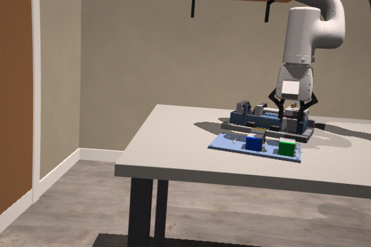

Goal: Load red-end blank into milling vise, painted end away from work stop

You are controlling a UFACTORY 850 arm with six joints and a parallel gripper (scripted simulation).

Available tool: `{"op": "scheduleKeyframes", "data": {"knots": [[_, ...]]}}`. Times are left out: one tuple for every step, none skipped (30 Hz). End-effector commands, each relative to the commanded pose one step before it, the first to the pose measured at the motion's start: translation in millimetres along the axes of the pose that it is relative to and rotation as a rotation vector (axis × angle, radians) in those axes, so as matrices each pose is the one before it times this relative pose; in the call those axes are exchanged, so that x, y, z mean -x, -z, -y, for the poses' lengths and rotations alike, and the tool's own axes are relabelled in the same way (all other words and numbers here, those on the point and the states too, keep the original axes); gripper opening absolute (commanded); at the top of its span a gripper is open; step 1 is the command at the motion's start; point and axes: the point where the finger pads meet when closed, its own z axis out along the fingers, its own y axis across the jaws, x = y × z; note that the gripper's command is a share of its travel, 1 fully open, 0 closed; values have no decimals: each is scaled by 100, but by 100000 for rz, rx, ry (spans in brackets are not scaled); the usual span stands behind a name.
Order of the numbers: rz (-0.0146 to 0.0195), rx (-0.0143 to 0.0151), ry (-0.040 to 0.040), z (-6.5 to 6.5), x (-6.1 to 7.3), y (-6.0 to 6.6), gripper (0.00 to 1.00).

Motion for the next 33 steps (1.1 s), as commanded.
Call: {"op": "scheduleKeyframes", "data": {"knots": [[-23,-17,1,-54,-33,722,0],[0,0,0,0,0,0,0],[0,0,0,0,0,0,0],[0,0,0,0,0,0,0],[0,0,0,0,0,0,0],[-38,49,-14,-2,-8,203,0],[4,-5,1,0,0,300,0],[4,-5,1,0,0,300,0],[4,-5,1,0,0,300,0],[4,-5,1,0,0,300,0],[4,-5,1,0,0,300,0],[4,-5,1,0,0,300,0],[4,-5,1,0,0,300,0],[4,-5,1,0,0,300,0],[4,-5,1,0,0,300,0],[0,0,0,0,0,0,0],[0,0,0,0,0,0,0],[0,0,0,0,0,0,0],[0,0,0,0,0,0,0],[0,0,0,0,0,0,0],[0,0,0,0,0,0,0],[0,0,0,0,0,0,0],[-33,42,-12,-2,-7,354,0],[3,-5,1,-1,1,450,0],[3,-5,1,-1,1,450,0],[3,-5,1,-1,1,450,0],[3,-5,1,-1,1,450,0],[3,-5,1,-1,1,450,0],[3,-5,1,0,1,450,0],[3,-5,1,0,1,450,0],[3,-5,1,0,1,450,0],[3,-5,1,0,1,450,0],[0,0,0,0,0,0,0]]}}
